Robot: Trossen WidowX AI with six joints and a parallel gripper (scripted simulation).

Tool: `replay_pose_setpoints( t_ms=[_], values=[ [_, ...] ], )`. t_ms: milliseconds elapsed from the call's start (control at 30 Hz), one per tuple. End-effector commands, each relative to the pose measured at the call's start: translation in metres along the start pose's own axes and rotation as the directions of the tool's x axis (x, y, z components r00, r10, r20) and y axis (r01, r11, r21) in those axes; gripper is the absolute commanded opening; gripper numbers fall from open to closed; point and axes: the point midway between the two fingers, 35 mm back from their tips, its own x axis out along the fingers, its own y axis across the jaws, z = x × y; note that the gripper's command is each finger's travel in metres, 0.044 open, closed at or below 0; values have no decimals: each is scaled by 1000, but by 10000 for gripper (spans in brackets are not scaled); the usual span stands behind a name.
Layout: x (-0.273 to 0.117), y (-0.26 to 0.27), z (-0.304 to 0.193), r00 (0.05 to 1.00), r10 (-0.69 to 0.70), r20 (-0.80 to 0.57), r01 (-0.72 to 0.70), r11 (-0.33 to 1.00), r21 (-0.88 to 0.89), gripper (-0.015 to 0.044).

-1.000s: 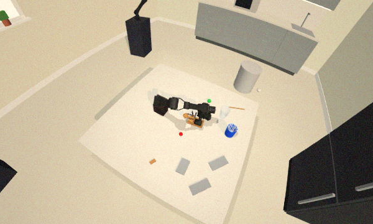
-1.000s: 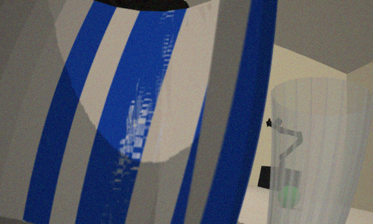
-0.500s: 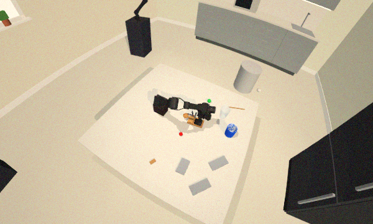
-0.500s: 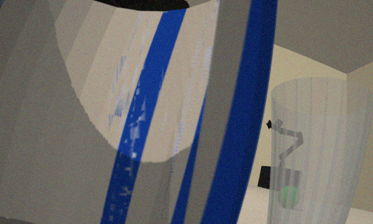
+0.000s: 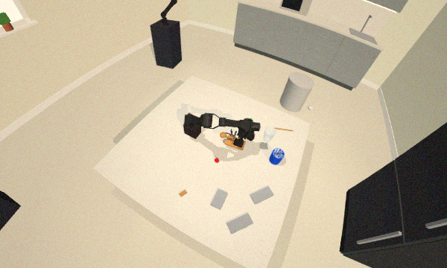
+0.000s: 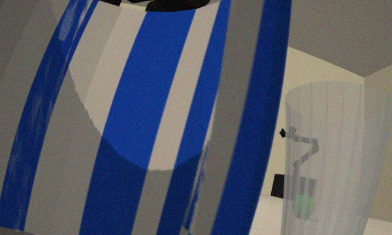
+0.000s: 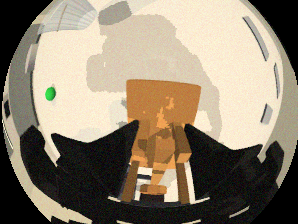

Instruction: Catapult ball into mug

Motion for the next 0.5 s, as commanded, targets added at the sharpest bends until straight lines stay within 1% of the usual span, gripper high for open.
replay_pose_setpoints(
  t_ms=[0,467],
  values=[
    [3,2,1,1000,1,5,-1,1000,-7,0],
    [26,2,1,1000,0,5,0,1000,-8,0]
  ],
)
